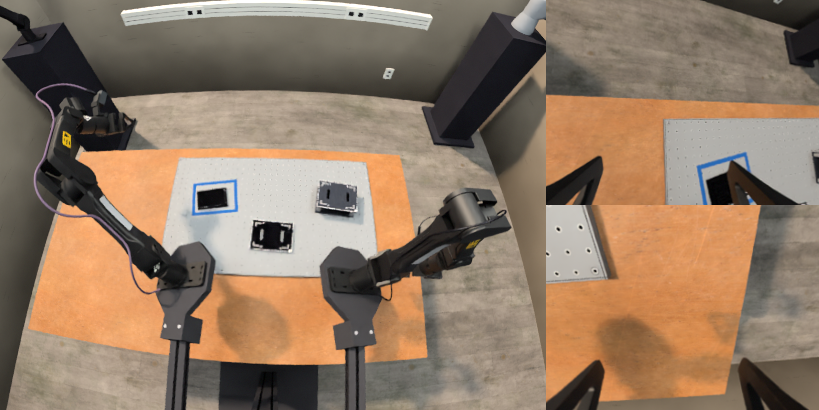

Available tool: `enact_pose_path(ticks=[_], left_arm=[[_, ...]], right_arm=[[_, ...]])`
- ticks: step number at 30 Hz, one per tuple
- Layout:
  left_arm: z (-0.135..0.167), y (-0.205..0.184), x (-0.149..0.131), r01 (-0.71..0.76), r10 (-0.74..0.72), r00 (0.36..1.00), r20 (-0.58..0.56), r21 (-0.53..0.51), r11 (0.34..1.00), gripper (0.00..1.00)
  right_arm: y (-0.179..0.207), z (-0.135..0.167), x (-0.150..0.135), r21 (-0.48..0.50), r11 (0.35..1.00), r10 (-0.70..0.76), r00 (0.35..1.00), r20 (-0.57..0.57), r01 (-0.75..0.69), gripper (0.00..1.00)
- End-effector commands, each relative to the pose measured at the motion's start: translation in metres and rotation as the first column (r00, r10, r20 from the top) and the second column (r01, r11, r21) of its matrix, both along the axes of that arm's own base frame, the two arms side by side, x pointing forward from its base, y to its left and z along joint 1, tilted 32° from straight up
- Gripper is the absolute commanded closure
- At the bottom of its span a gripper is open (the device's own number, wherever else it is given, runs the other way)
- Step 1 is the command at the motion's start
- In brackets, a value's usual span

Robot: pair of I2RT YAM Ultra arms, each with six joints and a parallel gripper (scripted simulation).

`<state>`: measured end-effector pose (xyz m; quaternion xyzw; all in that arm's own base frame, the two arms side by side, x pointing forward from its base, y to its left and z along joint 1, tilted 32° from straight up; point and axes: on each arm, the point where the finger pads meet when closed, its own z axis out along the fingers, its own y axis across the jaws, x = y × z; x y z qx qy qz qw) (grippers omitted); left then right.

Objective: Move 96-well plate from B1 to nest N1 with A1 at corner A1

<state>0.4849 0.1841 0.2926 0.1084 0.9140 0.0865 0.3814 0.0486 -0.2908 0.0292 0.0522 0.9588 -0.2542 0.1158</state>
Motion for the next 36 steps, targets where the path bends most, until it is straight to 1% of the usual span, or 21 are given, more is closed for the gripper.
enact_pose_path(ticks=[1, 18, 21, 25, 28, 32, 34, 36], left_arm=[[0.005, -0.002, 0.0, 0.003, -0.003, 1.0, 0.011, 0.005, 1.0, 0.0], [0.005, -0.002, 0.0, 0.003, -0.003, 1.0, 0.011, 0.005, 1.0, 0.0], [0.011, 0.002, 0.003, -0.01, 0.009, 0.999, 0.041, 0.031, 0.999, 0.0], [0.009, 0.002, 0.007, -0.029, 0.024, 0.997, 0.076, 0.062, 0.998, 0.0], [0.0, 0.001, 0.005, -0.047, 0.039, 0.995, 0.089, 0.087, 0.995, 0.0], [-0.027, -0.005, -0.004, -0.076, 0.065, 0.994, 0.092, 0.123, 0.989, 0.0], [-0.027, -0.005, -0.004, -0.076, 0.065, 0.994, 0.092, 0.123, 0.989, 0.0], [-0.043, -0.009, -0.009, -0.091, 0.078, 0.993, 0.091, 0.14, 0.986, 0.0]], right_arm=[[-0.001, 0.002, 0.0, -0.007, 1.0, 0.0, 1.0, 0.001, 0.0, 0.0], [-0.001, 0.002, 0.0, -0.007, 1.0, 0.0, 1.0, 0.001, 0.0, 0.0], [-0.006, 0.002, 0.002, -0.018, 1.0, -0.022, 1.0, 0.002, 0.022, 0.0], [-0.009, 0.003, 0.025, -0.029, 1.0, -0.012, 1.0, 0.016, 0.013, 0.0], [-0.006, 0.003, 0.057, -0.036, 0.999, 0.033, 0.999, 0.031, -0.031, 0.0], [0.011, -0.002, 0.113, -0.035, 0.992, 0.126, 0.991, 0.054, -0.124, 0.0], [0.011, -0.002, 0.113, -0.035, 0.992, 0.126, 0.991, 0.054, -0.124, 0.0], [0.026, -0.004, 0.143, -0.035, 0.983, 0.185, 0.981, 0.065, -0.183, 0.0]])
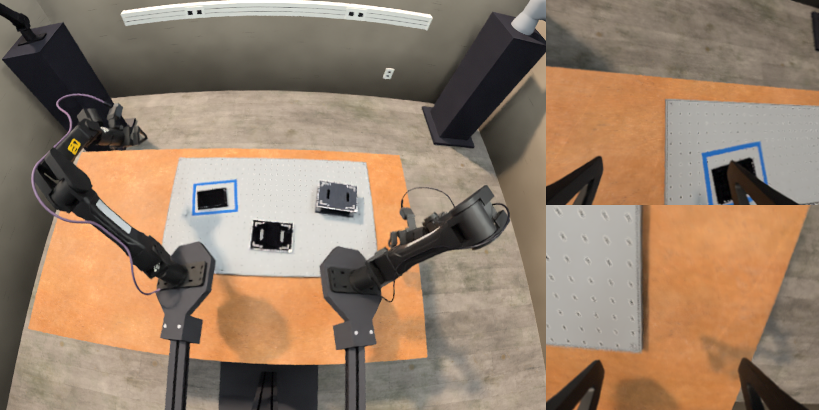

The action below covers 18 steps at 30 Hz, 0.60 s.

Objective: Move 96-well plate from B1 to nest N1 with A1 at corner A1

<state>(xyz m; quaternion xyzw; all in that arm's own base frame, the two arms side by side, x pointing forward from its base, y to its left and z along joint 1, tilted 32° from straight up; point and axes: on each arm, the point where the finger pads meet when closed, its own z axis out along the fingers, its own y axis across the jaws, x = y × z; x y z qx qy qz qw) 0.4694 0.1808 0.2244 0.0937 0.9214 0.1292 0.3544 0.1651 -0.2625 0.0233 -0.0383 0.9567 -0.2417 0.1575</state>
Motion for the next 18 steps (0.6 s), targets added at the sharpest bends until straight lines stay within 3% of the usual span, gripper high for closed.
enact_pose_path(ticks=[1, 11, 13, 15, 18], left_arm=[[0.017, -0.008, 0.004, -0.026, 0.015, 0.992, 0.126, 0.086, 0.996, 0.0], [-0.084, -0.037, -0.025, -0.104, 0.087, 0.99, 0.107, 0.171, 0.98, 0.0], [-0.104, -0.044, -0.032, -0.115, 0.098, 0.99, 0.101, 0.184, 0.976, 0.0], [-0.104, -0.044, -0.032, -0.115, 0.098, 0.99, 0.101, 0.184, 0.976, 0.0], [-0.14, -0.055, -0.042, -0.126, 0.112, 0.991, 0.079, 0.203, 0.971, 0.0]], right_arm=[[0.007, 0.001, 0.042, -0.021, 1.0, 0.018, 0.999, 0.041, -0.018, 0.0], [0.115, -0.011, 0.146, -0.007, 0.969, 0.244, 0.963, 0.11, -0.245, 0.0], [0.143, -0.013, 0.161, -0.004, 0.956, 0.292, 0.948, 0.125, -0.294, 0.0], [0.143, -0.013, 0.161, -0.004, 0.956, 0.292, 0.948, 0.125, -0.294, 0.0], [0.197, -0.017, 0.18, 0.002, 0.922, 0.383, 0.911, 0.151, -0.388, 0.0]])
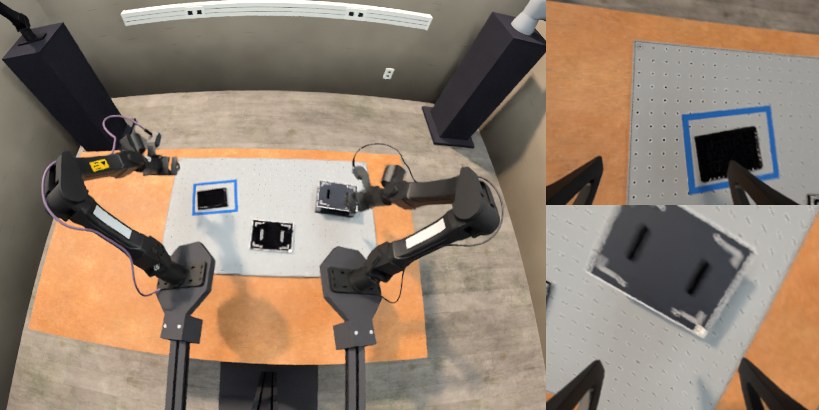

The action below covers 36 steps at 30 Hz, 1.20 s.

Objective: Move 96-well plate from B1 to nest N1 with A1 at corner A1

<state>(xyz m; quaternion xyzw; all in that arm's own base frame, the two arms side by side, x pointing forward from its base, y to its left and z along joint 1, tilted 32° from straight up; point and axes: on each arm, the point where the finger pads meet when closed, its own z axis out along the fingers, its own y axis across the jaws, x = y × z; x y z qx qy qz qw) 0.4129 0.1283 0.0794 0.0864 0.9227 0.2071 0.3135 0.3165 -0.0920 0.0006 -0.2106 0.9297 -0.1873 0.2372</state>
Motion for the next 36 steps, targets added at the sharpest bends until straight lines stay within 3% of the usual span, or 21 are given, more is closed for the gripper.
enact_pose_path(ticks=[1, 7, 12, 14, 20, 26, 29, 36], left_arm=[[-0.005, -0.006, 0.011, -0.038, 0.029, 0.992, 0.121, 0.073, 0.997, 0.0], [-0.058, -0.025, -0.009, -0.054, 0.046, 0.995, 0.084, 0.103, 0.993, 0.0], [-0.096, -0.039, -0.027, -0.06, 0.054, 0.997, 0.048, 0.126, 0.99, 0.0], [-0.096, -0.039, -0.027, -0.06, 0.054, 0.997, 0.048, 0.126, 0.99, 0.0], [-0.133, -0.052, -0.049, -0.055, 0.056, 0.998, 0.0, 0.154, 0.987, 0.0], [-0.156, -0.06, -0.065, -0.041, 0.049, 0.998, -0.041, 0.172, 0.984, 0.0], [-0.159, -0.061, -0.067, -0.039, 0.048, 0.998, -0.048, 0.175, 0.984, 0.0], [-0.159, -0.061, -0.067, -0.037, 0.047, 0.998, -0.049, 0.177, 0.984, 0.0]], right_arm=[[0.039, 0.005, 0.032, 0.009, 1.0, 0.02, 0.996, 0.083, -0.02, 0.0], [0.136, -0.002, 0.04, 0.042, 0.983, 0.172, 0.977, 0.123, -0.179, 0.0], [0.219, -0.008, 0.025, 0.072, 0.946, 0.303, 0.94, 0.155, -0.316, 0.0], [0.219, -0.008, 0.025, 0.072, 0.946, 0.303, 0.94, 0.155, -0.316, 0.0], [0.315, -0.015, -0.024, 0.111, 0.862, 0.469, 0.862, 0.191, -0.494, 0.0], [0.392, -0.022, -0.099, 0.142, 0.732, 0.634, 0.742, 0.215, -0.667, 0.0], [0.409, -0.024, -0.125, 0.147, 0.682, 0.685, 0.696, 0.217, -0.717, 0.0], [0.409, -0.025, -0.126, 0.146, 0.681, 0.686, 0.695, 0.216, -0.718, 0.0]])
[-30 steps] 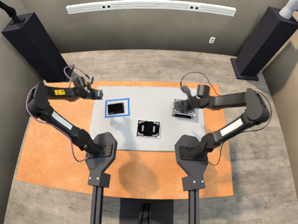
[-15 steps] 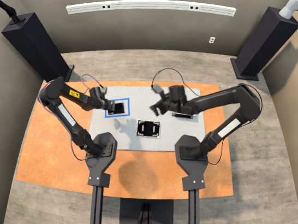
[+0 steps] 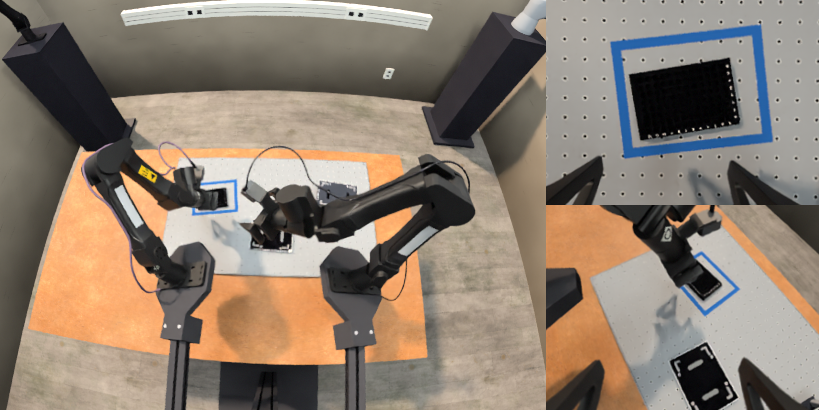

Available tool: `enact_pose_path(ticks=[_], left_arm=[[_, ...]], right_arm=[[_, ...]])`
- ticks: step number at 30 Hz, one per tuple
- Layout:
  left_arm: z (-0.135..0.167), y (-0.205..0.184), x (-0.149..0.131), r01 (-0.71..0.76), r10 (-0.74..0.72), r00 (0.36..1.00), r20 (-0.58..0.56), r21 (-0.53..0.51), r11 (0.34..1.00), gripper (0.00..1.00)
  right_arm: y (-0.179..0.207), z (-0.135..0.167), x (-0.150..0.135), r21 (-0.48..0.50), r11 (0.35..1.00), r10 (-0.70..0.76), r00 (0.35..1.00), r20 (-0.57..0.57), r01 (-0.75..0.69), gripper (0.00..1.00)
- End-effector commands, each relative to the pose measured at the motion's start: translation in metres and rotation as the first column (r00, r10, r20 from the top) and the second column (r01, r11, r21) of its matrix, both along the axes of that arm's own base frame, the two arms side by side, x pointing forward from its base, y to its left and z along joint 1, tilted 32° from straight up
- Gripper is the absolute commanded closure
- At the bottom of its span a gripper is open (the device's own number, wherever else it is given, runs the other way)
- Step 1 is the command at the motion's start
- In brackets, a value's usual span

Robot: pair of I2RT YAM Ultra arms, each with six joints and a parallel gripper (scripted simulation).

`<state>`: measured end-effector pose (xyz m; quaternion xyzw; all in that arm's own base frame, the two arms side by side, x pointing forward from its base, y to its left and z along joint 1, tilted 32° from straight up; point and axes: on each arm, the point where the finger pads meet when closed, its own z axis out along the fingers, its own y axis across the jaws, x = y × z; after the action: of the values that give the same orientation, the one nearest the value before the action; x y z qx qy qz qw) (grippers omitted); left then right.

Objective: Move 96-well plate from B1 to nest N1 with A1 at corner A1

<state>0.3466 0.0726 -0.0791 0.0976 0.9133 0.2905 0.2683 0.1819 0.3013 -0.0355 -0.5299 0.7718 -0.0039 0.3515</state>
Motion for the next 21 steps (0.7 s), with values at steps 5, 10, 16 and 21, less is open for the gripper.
enact_pose_path(ticks=[5, 10, 16, 21], left_arm=[[-0.0014, -0.0057, -0.0009, 0.011, -0.011, 1.0, 0.014, 0.0, 1.0, 0.0], [-0.0014, -0.0057, -0.0009, 0.011, -0.011, 1.0, 0.014, 0.0, 1.0, 0.0], [-0.0014, -0.0057, -0.0009, 0.011, -0.011, 1.0, 0.014, 0.0, 1.0, 0.0], [0.0017, -0.0044, 0.0032, 0.01, -0.01, 1.0, 0.018, 0.0, 1.0, 0.0]], right_arm=[[0.0161, 0.0114, 0.0088, 0.061, 0.998, -0.025, 0.999, 0.029, 0.023, 0.0], [0.0167, 0.0111, 0.0081, 0.06, 0.998, -0.019, 0.999, 0.026, 0.017, 0.0], [0.0117, 0.0092, 0.0058, 0.045, 0.999, -0.014, 1.0, 0.021, 0.013, 0.0], [0.0117, 0.0092, 0.0058, 0.045, 0.999, -0.014, 1.0, 0.021, 0.013, 0.0]])
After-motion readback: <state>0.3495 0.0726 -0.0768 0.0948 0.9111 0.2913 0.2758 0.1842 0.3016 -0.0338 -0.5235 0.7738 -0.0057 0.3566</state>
